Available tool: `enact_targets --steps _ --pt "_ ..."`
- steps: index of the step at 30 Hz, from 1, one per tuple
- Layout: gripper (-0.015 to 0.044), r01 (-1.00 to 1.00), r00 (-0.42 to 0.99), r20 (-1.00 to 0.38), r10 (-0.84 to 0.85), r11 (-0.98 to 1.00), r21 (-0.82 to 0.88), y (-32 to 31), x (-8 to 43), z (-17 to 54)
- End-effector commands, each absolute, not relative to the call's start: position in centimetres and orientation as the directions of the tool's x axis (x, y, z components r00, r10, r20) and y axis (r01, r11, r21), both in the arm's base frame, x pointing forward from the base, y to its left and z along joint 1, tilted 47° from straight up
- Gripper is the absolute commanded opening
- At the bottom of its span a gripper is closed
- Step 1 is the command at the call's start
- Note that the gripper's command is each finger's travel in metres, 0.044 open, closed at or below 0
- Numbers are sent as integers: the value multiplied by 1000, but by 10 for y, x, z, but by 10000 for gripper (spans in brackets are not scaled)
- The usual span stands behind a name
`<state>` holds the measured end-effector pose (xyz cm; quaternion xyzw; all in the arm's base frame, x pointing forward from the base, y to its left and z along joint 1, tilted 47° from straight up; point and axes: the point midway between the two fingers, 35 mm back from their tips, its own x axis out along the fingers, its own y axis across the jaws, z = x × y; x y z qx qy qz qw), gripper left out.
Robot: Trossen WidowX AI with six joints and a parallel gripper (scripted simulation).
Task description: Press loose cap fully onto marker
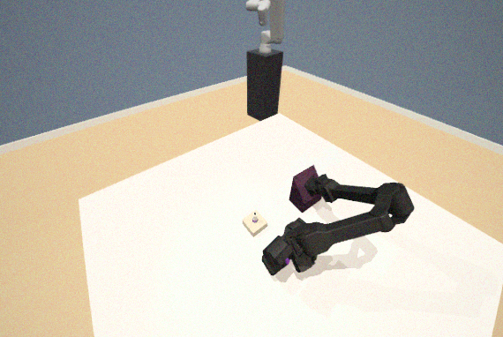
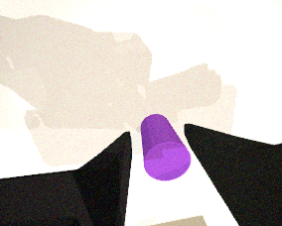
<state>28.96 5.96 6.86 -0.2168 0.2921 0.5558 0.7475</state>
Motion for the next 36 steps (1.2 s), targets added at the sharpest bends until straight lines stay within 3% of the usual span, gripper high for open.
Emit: enact_targets --steps 1,11,14,36 --pt "163 -957 211 -677 705 291 4 60 290 67" --pt "77 -957 211 -677 705 291 4 60 290 67" --pt "0 -957 211 -678 705 291 4 58 289 70" --pt "0 -957 210 -680 703 291 5 20 278 105"
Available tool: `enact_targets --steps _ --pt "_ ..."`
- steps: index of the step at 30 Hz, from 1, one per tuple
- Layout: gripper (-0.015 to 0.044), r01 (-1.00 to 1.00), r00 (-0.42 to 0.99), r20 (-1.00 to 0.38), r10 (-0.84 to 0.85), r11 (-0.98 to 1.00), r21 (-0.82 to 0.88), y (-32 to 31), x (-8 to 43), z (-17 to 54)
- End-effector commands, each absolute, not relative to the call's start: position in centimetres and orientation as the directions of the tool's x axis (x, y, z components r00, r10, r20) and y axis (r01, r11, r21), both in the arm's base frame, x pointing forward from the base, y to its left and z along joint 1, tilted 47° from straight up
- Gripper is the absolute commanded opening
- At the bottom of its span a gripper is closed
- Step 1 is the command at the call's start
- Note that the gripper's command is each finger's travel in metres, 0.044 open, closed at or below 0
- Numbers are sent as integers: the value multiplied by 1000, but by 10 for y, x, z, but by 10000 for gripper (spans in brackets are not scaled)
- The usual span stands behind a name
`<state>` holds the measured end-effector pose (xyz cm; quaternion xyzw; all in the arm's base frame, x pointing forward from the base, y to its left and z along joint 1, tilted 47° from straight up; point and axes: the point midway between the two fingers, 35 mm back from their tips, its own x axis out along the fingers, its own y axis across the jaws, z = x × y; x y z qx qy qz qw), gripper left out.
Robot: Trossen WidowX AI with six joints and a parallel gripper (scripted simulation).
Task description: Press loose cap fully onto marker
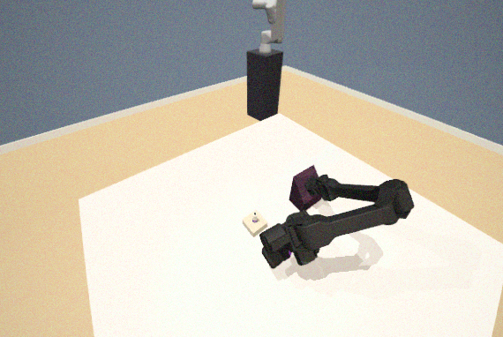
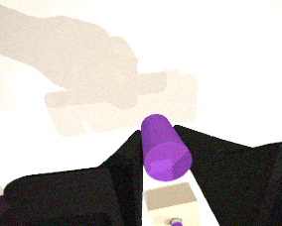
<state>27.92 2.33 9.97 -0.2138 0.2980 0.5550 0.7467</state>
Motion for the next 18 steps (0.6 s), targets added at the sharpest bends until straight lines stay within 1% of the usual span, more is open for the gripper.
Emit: enact_targets --steps 1,5,18 --pt "0 -957 210 -679 703 291 5 18 278 107" --pt "0 -957 211 -680 702 292 5 15 278 107" --pt "0 -954 212 -699 683 299 2 -29 282 83"
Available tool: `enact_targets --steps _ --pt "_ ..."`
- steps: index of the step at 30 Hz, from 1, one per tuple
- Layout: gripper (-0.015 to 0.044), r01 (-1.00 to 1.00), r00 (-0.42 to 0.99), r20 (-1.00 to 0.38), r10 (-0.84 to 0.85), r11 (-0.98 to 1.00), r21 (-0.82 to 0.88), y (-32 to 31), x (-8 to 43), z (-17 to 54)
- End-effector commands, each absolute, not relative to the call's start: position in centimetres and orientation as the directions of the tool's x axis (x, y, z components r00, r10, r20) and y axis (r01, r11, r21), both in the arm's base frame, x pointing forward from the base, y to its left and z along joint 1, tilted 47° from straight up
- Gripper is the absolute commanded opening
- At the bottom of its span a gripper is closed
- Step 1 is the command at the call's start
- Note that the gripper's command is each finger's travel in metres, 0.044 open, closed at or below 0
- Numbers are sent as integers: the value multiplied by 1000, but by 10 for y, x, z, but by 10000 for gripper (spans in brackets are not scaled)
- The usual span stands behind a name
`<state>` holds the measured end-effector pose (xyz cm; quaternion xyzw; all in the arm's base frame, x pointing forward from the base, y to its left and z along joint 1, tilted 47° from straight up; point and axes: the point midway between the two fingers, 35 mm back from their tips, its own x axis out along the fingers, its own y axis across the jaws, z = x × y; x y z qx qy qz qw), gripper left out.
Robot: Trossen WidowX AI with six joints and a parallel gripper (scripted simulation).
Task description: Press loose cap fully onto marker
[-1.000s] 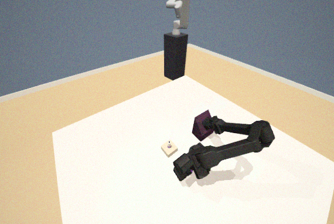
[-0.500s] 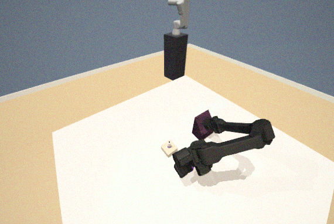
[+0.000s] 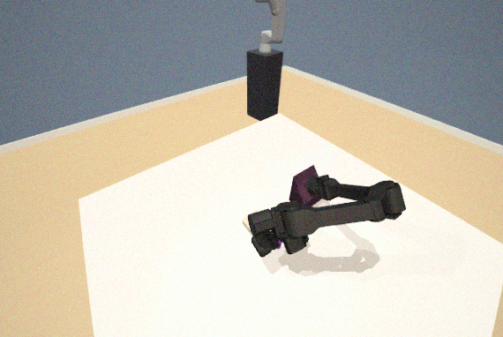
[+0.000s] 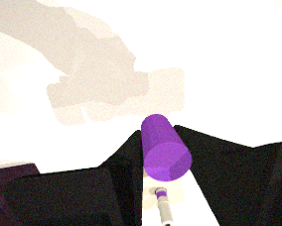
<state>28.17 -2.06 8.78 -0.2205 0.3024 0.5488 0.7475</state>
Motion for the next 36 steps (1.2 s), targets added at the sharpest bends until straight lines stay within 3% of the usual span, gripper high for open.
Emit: enact_targets --steps 1,36 --pt "0 -954 212 -700 682 299 3 -33 282 81" --pt "0 -957 209 -688 695 291 3 -139 249 13"
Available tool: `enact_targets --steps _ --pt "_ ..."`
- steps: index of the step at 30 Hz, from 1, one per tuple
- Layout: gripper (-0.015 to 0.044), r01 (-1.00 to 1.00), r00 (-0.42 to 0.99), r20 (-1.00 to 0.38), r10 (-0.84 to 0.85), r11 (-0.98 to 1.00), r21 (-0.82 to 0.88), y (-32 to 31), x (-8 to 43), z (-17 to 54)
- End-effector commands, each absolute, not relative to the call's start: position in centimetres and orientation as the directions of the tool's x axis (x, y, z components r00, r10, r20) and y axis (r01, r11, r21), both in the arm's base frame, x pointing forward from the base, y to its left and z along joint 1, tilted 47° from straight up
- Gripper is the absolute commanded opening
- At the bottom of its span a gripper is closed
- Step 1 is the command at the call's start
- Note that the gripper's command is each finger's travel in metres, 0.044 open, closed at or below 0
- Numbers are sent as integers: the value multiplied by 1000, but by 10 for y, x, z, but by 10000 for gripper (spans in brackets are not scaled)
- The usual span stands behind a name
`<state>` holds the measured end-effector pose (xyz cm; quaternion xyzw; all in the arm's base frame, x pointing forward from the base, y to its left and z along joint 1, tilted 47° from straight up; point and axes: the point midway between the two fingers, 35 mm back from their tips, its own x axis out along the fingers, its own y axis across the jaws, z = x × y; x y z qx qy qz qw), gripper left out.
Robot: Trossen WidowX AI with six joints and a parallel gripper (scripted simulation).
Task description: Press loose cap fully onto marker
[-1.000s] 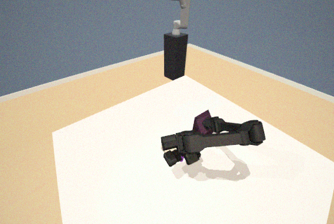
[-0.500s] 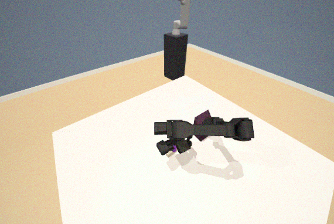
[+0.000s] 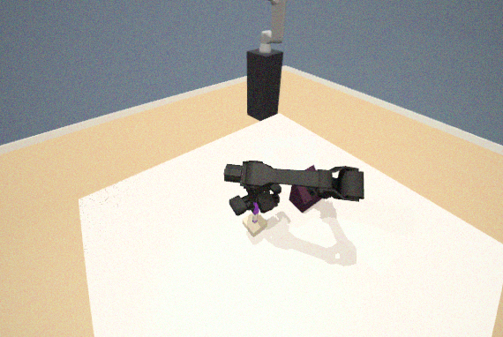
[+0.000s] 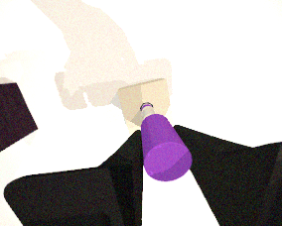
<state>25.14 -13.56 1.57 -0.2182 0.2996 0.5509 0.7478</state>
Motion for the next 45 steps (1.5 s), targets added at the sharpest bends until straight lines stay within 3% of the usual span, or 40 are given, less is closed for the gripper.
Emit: enact_targets --steps 1,45 --pt "0 -957 209 -688 695 291 3 -139 249 13" --pt "0 -957 210 -686 697 291 2 -99 261 -26"
